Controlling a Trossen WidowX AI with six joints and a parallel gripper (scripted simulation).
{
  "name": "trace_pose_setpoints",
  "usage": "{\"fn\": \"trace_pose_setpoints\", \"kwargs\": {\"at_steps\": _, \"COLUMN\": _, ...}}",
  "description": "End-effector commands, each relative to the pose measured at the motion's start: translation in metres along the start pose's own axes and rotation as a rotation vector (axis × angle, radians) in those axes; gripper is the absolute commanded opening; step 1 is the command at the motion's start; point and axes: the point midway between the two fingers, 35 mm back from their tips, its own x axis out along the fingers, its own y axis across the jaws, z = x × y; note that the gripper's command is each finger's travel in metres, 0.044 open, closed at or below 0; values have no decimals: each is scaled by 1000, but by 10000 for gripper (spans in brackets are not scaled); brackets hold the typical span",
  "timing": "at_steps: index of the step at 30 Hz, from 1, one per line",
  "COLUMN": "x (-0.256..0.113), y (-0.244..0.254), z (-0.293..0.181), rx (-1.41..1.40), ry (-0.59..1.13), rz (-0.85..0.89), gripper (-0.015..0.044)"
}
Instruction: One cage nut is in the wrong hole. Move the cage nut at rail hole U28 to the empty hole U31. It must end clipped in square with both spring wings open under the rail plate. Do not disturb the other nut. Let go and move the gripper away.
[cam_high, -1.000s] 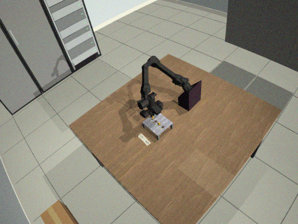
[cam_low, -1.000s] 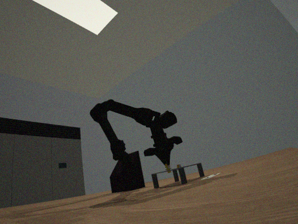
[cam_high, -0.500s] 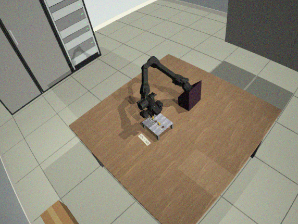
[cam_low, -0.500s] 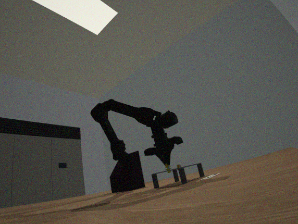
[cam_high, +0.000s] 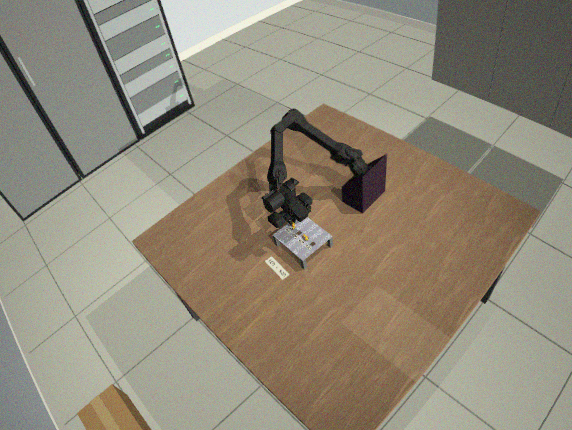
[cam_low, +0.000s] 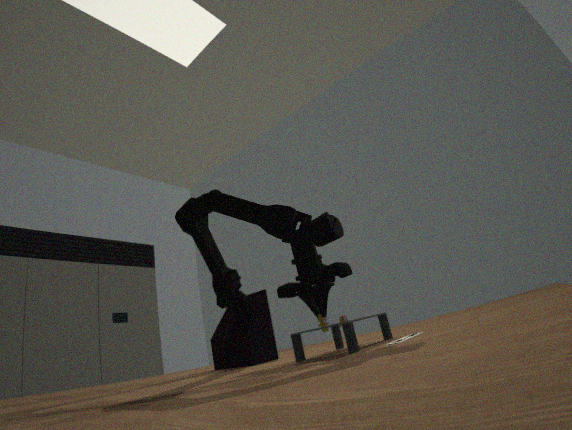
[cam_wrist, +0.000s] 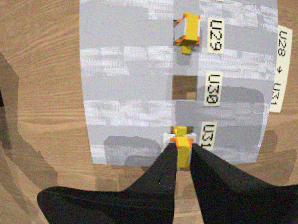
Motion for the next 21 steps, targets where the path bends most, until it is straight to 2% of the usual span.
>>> {"fn": "trace_pose_setpoints", "kwargs": {"at_steps": 1, "x": 0, "y": 0, "z": 0, "rx": 5, "ry": -4, "rz": 4, "gripper": 23}}
{"fn": "trace_pose_setpoints", "kwargs": {"at_steps": 21, "x": 0, "y": -2, "z": 0, "rx": 5, "ry": -4, "rz": 21, "gripper": 23}}
